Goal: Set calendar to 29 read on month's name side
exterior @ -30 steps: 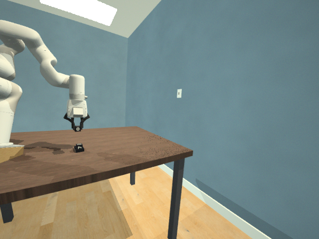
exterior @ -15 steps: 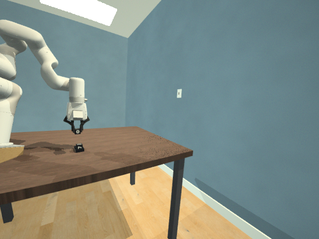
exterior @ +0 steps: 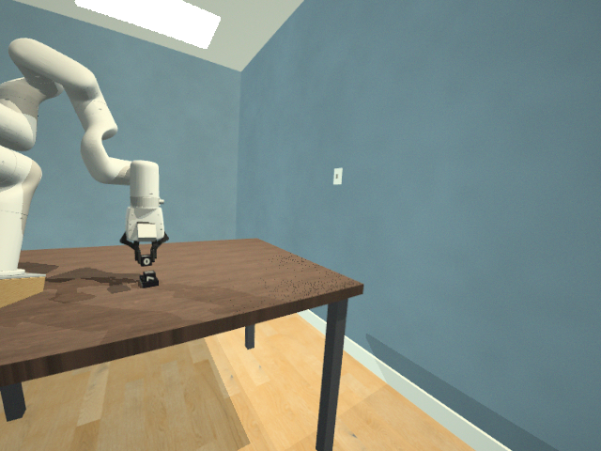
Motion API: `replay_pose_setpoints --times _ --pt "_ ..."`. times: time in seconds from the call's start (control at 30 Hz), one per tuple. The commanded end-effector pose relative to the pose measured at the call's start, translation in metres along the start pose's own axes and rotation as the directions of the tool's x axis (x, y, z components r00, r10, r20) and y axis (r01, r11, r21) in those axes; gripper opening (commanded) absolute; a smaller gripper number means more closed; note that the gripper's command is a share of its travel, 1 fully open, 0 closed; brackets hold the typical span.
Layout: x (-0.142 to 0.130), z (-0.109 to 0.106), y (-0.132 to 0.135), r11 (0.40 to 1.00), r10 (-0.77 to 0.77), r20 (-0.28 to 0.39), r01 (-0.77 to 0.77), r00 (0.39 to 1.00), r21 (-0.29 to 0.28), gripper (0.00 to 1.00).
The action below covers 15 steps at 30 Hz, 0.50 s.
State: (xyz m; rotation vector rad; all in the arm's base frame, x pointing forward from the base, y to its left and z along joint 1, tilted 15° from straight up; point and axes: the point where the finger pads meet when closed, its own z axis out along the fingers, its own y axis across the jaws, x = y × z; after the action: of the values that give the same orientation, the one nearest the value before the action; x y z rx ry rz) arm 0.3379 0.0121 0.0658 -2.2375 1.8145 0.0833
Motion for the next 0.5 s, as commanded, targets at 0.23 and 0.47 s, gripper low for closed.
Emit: replay_pose_setpoints --times 0.23,0.47 --pt "0.0012 0.0089 -0.0025 1.000 0.000 -0.002 0.000 1.000 0.005 0.27" --pt "0.0012 0.0089 -0.0025 1.000 0.000 -0.002 0.000 1.000 0.005 0.27"
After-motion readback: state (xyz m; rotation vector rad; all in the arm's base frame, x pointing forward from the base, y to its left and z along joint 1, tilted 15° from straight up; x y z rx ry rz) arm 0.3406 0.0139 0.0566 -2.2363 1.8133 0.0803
